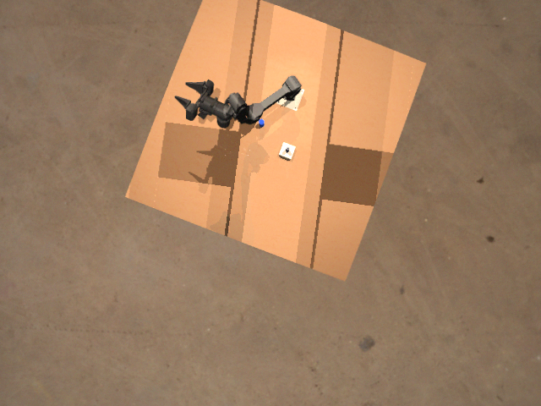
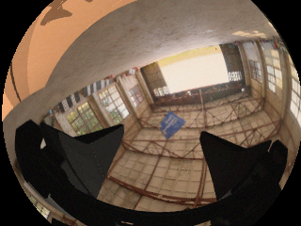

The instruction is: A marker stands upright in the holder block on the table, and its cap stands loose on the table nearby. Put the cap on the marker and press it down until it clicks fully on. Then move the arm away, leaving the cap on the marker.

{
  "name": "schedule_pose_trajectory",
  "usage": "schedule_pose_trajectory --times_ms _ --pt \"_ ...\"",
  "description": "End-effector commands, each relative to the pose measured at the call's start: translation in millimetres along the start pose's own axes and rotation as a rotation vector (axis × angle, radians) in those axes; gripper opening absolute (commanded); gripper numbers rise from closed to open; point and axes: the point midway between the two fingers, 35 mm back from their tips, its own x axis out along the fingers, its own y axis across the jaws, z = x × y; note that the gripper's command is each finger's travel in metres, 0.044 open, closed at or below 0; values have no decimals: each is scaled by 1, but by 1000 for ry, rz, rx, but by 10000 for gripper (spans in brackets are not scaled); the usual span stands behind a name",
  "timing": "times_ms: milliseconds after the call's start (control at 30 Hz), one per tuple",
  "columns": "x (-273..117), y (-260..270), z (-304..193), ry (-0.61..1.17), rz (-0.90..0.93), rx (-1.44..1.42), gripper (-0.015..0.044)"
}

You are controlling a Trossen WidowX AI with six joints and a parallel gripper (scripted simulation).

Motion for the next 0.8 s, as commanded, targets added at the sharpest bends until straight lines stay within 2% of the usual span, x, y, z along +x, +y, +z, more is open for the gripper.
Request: schedule_pose_trajectory --times_ms 0,167,300,500,633,767 --pt "1 0 -2 2 -3 1 374" --pt "17 16 -57 108 -22 26 243" --pt "29 41 -111 244 9 51 243" --pt "22 80 -196 460 17 115 243" --pt "10 105 -244 610 48 106 243" --pt "-19 133 -300 807 80 94 243"
